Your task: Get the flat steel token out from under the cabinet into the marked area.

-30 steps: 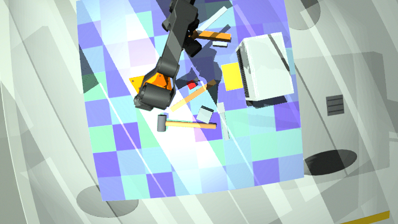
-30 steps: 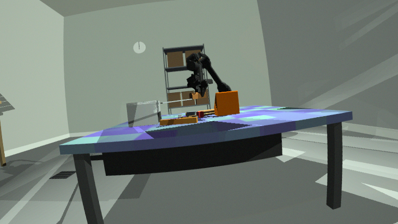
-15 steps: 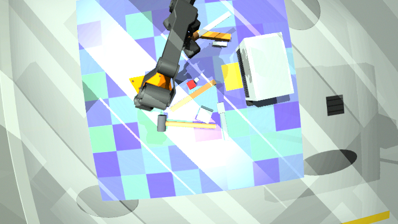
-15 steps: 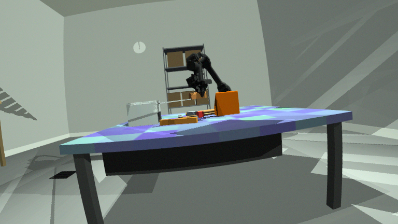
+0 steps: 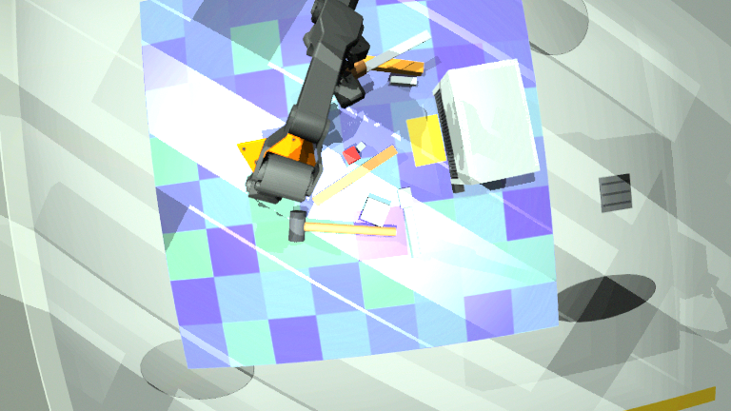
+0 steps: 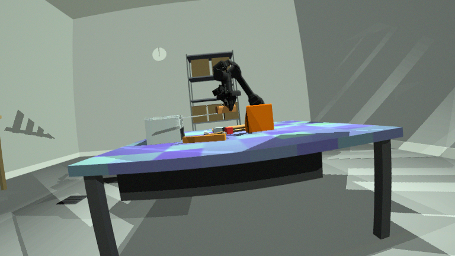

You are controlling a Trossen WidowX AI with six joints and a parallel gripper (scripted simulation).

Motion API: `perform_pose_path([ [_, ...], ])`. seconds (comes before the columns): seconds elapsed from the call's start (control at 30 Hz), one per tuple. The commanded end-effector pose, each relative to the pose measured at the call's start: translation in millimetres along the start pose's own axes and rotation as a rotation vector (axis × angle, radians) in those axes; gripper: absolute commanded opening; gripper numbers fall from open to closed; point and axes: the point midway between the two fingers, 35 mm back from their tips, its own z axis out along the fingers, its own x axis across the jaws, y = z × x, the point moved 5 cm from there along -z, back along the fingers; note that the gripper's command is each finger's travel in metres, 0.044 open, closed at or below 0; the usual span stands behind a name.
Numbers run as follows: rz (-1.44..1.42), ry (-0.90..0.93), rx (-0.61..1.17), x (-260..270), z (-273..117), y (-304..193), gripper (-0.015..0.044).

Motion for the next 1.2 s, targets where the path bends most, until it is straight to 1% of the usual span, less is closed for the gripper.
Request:
perform_pose_path([
  [0.0, 0.031, 0.005, -0.011, 0.3, -2.6, 0.3, 0.0],
  [1.17, 0.306, 0.007, -0.01, -0.2, -2.6, -0.5, 0.0],
])
